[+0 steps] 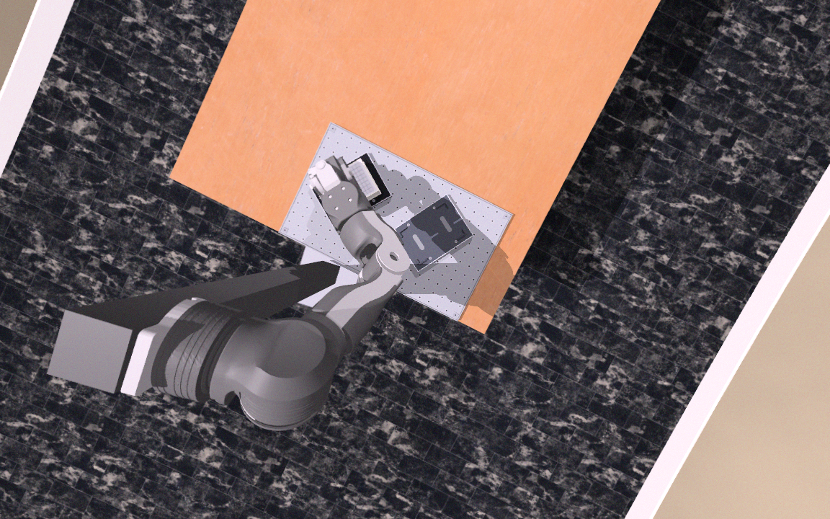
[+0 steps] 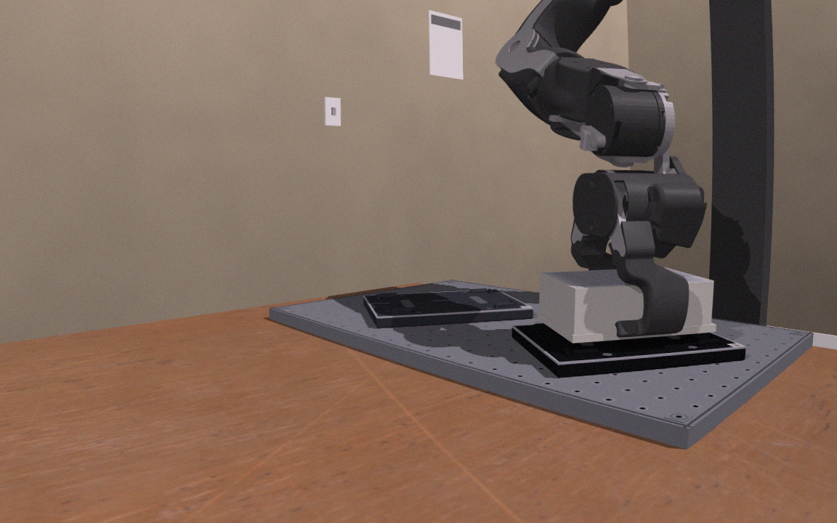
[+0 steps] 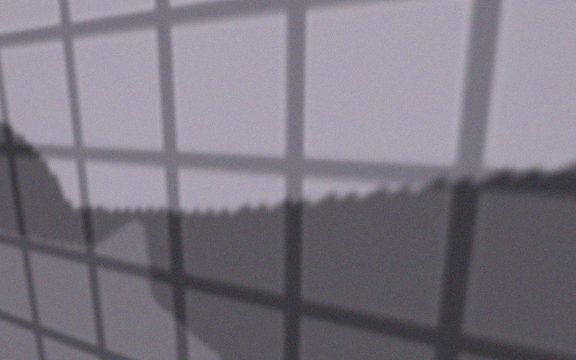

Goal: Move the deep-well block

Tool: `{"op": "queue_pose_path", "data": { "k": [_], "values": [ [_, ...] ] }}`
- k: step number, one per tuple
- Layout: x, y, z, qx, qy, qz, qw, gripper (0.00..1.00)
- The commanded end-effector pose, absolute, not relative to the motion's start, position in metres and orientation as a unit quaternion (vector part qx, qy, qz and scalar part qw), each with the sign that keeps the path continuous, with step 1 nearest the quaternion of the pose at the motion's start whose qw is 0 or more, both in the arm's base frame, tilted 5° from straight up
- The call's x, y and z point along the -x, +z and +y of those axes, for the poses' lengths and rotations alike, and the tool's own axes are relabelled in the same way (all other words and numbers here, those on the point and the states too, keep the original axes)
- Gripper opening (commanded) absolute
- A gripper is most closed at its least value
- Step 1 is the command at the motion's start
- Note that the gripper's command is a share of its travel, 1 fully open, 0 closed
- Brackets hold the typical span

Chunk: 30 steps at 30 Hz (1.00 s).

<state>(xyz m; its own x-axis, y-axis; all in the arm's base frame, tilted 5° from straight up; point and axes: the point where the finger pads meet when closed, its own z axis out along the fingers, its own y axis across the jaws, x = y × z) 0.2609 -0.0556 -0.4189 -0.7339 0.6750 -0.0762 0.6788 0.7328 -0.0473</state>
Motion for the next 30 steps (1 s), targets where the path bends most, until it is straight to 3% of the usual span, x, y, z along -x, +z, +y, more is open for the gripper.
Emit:
{"op": "queue_pose_path", "data": {
  "k": [1, 30],
  "values": [
    [-0.2628, -0.4177, -0.0534, -0.361, -0.031, 0.931, 0.029, 0.0],
    [-0.2661, -0.4206, -0.0527, -0.363, -0.029, 0.931, 0.031, 0.0]
  ]
}}
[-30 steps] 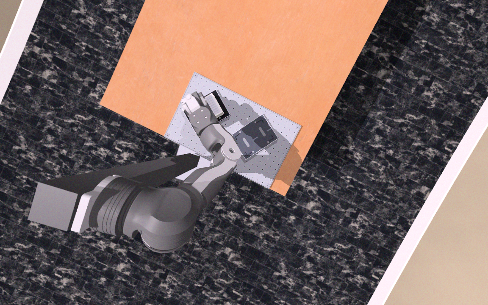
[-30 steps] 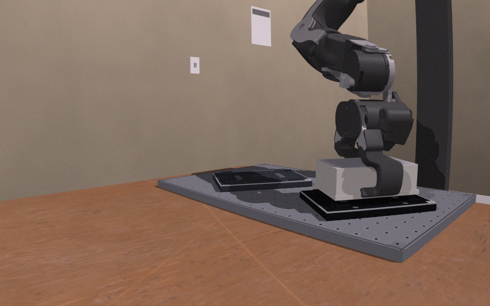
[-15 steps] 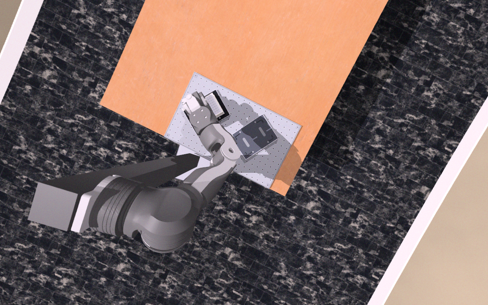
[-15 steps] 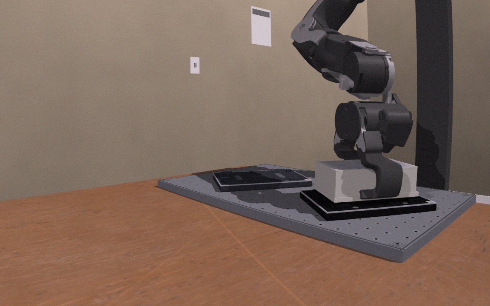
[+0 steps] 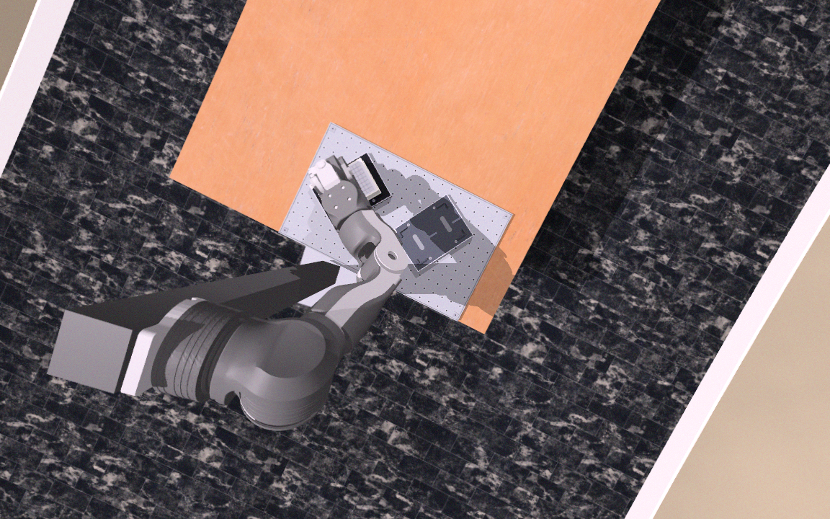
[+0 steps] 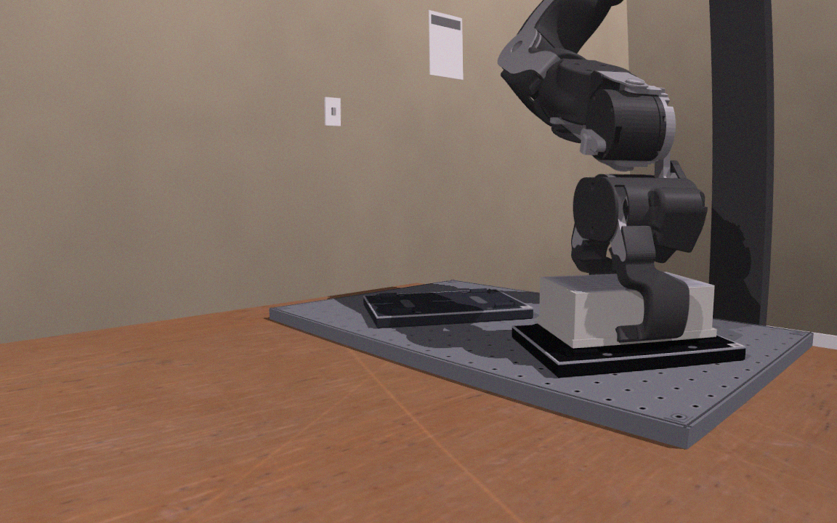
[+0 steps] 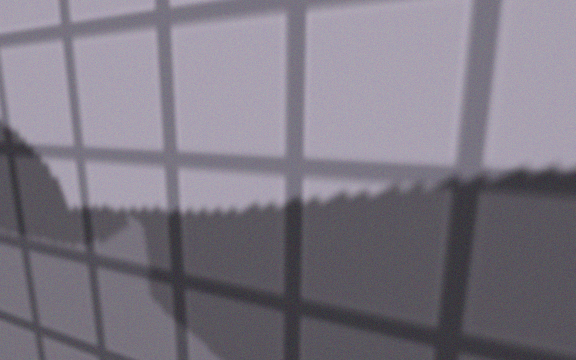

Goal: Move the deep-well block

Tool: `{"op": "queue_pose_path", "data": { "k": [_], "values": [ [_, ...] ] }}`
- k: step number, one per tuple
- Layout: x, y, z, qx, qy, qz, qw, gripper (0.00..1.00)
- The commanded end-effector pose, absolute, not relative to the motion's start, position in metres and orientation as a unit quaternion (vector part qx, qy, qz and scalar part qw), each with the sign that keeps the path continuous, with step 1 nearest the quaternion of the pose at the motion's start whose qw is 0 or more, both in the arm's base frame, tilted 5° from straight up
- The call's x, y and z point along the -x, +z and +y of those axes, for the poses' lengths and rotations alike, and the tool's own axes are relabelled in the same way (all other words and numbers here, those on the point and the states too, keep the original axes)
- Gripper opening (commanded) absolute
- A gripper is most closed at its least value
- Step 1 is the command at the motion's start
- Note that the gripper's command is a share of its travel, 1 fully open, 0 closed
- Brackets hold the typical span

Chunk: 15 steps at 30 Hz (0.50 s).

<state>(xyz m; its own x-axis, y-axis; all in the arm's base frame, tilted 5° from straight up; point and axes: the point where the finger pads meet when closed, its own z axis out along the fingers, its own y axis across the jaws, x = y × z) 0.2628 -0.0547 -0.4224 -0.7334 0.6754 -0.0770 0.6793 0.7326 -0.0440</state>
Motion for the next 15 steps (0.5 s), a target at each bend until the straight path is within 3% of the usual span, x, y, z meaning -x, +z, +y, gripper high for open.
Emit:
{"op": "queue_pose_path", "data": {
  "k": [1, 15],
  "values": [
    [-0.2661, -0.4206, -0.0527, -0.363, -0.029, 0.931, 0.031, 0.0],
    [-0.2664, -0.4195, -0.0531, -0.364, -0.03, 0.931, 0.031, 0.0]
  ]
}}
